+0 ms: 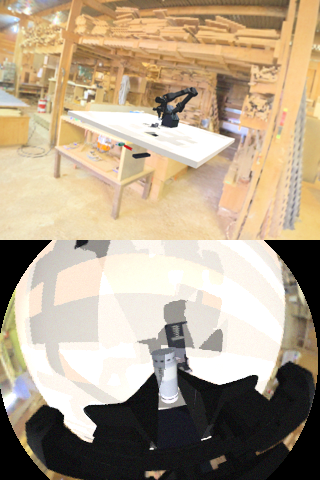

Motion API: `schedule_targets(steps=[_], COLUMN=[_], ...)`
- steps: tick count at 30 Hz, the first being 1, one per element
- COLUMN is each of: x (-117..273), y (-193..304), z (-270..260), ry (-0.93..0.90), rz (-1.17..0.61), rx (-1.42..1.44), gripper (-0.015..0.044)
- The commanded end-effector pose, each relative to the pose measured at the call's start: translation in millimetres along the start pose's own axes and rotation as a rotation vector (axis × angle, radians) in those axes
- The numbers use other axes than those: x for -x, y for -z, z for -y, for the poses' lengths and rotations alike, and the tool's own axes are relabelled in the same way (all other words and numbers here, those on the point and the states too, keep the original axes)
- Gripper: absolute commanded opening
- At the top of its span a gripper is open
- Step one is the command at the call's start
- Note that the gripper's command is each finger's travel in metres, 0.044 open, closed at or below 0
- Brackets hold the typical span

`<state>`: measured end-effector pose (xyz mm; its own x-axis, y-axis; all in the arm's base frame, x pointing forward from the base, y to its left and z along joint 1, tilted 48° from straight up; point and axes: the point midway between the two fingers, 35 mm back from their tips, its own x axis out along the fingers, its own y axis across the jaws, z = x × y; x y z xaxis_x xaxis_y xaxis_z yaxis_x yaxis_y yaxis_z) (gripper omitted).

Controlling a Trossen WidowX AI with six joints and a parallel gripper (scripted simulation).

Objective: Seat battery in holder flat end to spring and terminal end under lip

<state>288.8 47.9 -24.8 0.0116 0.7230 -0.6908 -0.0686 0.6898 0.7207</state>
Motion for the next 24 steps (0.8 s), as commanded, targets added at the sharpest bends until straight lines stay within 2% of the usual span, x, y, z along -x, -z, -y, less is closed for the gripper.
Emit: schedule_targets(steps=[1, 9, 20, 24], x=[1.6, 0.1, -34.7, -38.8], y=[-8.3, -9.7, -3.5, -2.4], z=[29.5, 38.7, 36.4, 36.0], ry=[0.002, 0.003, 0.005, 0.004], rz=[-0.007, -0.021, -0.243, -0.271], rx=[0.039, 0.055, 0.058, 0.06], gripper=[0.0083, 0.0083, 0.0083, 0.0083])
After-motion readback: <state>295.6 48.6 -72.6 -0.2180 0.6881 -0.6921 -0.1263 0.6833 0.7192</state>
